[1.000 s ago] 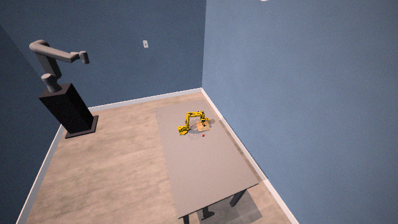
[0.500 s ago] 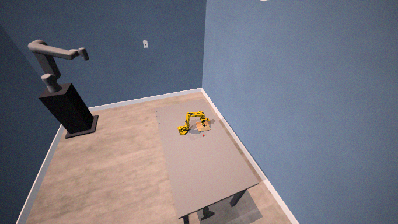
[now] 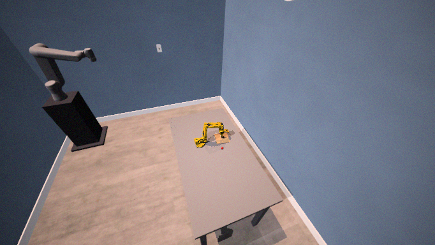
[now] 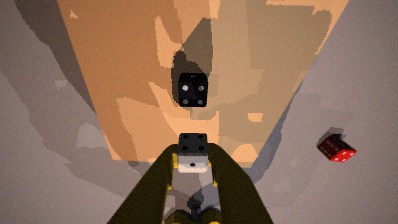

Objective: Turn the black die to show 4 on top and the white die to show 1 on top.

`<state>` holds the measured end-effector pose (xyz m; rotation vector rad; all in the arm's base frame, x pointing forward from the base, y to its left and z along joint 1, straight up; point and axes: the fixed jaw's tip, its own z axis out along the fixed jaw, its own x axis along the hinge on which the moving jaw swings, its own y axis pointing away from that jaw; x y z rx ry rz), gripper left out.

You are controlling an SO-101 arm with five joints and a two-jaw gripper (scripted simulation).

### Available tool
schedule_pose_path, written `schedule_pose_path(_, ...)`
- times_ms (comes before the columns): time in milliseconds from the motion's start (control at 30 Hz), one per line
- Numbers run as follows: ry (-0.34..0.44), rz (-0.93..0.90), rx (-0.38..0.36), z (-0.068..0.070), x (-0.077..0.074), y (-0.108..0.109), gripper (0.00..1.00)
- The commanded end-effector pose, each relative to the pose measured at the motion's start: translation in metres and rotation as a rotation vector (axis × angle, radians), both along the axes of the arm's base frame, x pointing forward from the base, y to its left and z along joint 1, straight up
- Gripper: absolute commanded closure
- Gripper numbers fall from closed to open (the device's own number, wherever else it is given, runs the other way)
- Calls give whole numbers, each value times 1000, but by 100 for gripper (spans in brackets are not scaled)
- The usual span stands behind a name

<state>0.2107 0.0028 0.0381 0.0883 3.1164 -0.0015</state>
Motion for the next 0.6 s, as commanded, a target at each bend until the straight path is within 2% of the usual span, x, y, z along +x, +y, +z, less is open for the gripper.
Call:
schedule_pose_path(0, -35, -4, 0, 4, 4, -2, 100)
schedule_pose_path(567, -35, -4, 0, -2, 4, -2, 100)
